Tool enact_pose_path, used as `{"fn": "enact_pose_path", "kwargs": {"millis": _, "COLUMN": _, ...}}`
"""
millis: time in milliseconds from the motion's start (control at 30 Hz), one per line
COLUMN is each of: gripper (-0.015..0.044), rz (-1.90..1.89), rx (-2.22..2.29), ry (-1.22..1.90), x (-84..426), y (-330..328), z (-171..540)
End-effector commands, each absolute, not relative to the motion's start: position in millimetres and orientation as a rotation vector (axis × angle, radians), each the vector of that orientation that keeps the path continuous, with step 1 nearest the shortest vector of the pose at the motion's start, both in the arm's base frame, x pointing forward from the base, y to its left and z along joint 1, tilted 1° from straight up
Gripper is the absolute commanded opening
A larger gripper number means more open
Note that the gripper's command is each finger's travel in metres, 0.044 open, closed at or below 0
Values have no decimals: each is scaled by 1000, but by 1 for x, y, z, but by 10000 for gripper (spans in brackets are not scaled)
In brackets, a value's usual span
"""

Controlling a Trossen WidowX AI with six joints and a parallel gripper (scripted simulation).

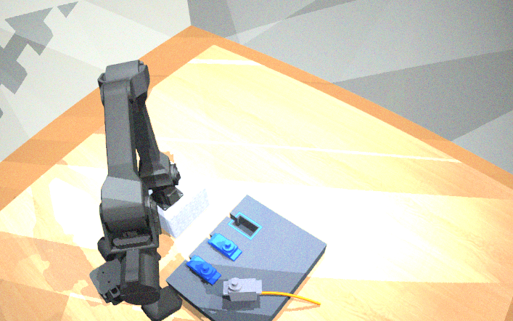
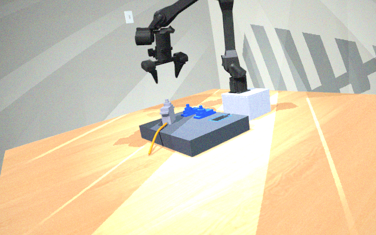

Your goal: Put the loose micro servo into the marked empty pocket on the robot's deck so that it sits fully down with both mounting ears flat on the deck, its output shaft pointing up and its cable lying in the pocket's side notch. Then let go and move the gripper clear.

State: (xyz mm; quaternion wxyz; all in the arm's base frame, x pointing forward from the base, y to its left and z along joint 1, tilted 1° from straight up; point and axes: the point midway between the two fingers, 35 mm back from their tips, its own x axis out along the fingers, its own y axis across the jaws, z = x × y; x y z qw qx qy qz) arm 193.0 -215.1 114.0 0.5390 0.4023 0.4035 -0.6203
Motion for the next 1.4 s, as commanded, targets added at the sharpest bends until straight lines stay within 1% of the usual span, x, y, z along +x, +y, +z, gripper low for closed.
{"fn": "enact_pose_path", "kwargs": {"millis": 0, "gripper": 440, "rz": -1490, "rx": 1094, "ry": 906, "x": 219, "y": -195, "z": 108}}
{"fn": "enact_pose_path", "kwargs": {"millis": 333, "gripper": 440, "rz": -1563, "rx": 1430, "ry": 803, "x": 273, "y": -131, "z": 97}}
{"fn": "enact_pose_path", "kwargs": {"millis": 733, "gripper": 440, "rz": -1754, "rx": 1781, "ry": 711, "x": 312, "y": -47, "z": 85}}
{"fn": "enact_pose_path", "kwargs": {"millis": 967, "gripper": 440, "rz": -1768, "rx": 1798, "ry": 705, "x": 313, "y": -42, "z": 84}}
{"fn": "enact_pose_path", "kwargs": {"millis": 1200, "gripper": 440, "rz": -1768, "rx": 1798, "ry": 705, "x": 314, "y": -42, "z": 60}}
{"fn": "enact_pose_path", "kwargs": {"millis": 1367, "gripper": 440, "rz": -1768, "rx": 1798, "ry": 705, "x": 314, "y": -42, "z": 58}}
